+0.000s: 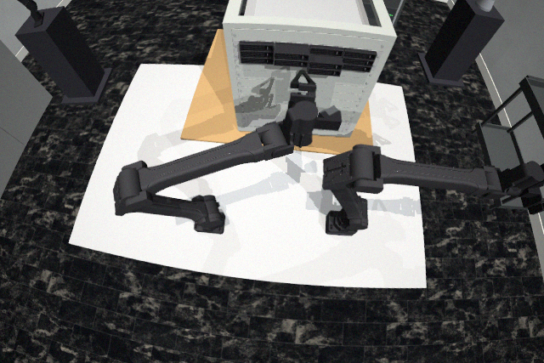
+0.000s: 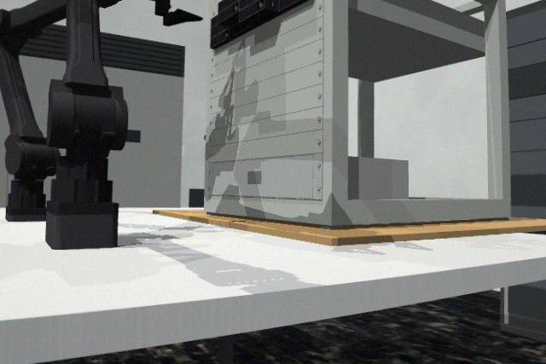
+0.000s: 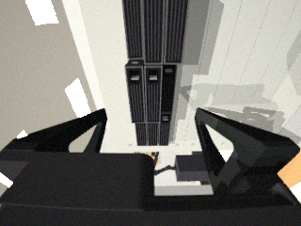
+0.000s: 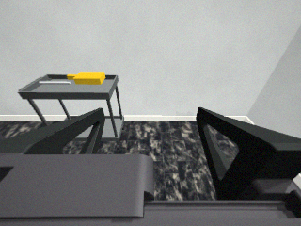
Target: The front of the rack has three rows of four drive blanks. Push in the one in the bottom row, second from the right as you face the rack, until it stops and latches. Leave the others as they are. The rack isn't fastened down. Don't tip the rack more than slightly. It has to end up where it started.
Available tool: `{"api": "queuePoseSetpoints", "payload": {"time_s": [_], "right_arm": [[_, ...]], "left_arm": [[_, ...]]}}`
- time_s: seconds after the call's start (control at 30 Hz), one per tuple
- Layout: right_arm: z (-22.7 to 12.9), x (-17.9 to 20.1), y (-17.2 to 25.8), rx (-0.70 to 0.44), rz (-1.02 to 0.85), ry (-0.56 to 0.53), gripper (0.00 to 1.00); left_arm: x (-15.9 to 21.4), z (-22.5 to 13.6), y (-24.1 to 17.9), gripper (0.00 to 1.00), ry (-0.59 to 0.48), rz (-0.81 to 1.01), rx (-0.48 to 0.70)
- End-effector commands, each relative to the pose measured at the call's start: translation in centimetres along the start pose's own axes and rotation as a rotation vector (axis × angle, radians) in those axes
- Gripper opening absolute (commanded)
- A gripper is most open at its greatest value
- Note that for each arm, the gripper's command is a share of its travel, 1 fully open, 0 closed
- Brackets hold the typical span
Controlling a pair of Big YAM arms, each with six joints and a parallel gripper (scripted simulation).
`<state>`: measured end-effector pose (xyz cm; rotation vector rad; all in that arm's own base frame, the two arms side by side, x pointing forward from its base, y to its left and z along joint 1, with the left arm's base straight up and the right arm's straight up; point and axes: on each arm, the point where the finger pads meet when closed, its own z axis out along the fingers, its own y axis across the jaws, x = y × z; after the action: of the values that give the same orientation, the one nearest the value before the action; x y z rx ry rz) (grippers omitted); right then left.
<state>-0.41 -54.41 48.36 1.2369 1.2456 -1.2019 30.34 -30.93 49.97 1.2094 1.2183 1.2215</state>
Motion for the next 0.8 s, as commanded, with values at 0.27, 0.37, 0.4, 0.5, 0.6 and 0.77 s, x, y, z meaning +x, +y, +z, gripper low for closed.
{"api": "queuePoseSetpoints", "payload": {"time_s": [0.27, 0.37, 0.4, 0.5, 0.6, 0.77], "right_arm": [[0.01, -1.70, 0.30, -0.004, 0.012, -0.041, 1.00], [0.01, -1.70, 0.30, -0.004, 0.012, -0.041, 1.00], [0.01, -1.70, 0.30, -0.004, 0.012, -0.041, 1.00], [0.01, -1.70, 0.30, -0.004, 0.012, -0.041, 1.00], [0.01, -1.70, 0.30, -0.004, 0.012, -0.041, 1.00], [0.01, -1.70, 0.30, -0.004, 0.012, -0.041, 1.00]], "left_arm": [[0.01, -0.16, 3.32, 1.00, -0.003, -0.059, -0.027], [0.01, -0.16, 3.32, 1.00, -0.003, -0.059, -0.027], [0.01, -0.16, 3.32, 1.00, -0.003, -0.059, -0.027], [0.01, -0.16, 3.32, 0.00, -0.003, -0.059, -0.027], [0.01, -0.16, 3.32, 0.00, -0.003, -0.059, -0.027], [0.01, -0.16, 3.32, 0.00, -0.003, -0.059, -0.027]]}}
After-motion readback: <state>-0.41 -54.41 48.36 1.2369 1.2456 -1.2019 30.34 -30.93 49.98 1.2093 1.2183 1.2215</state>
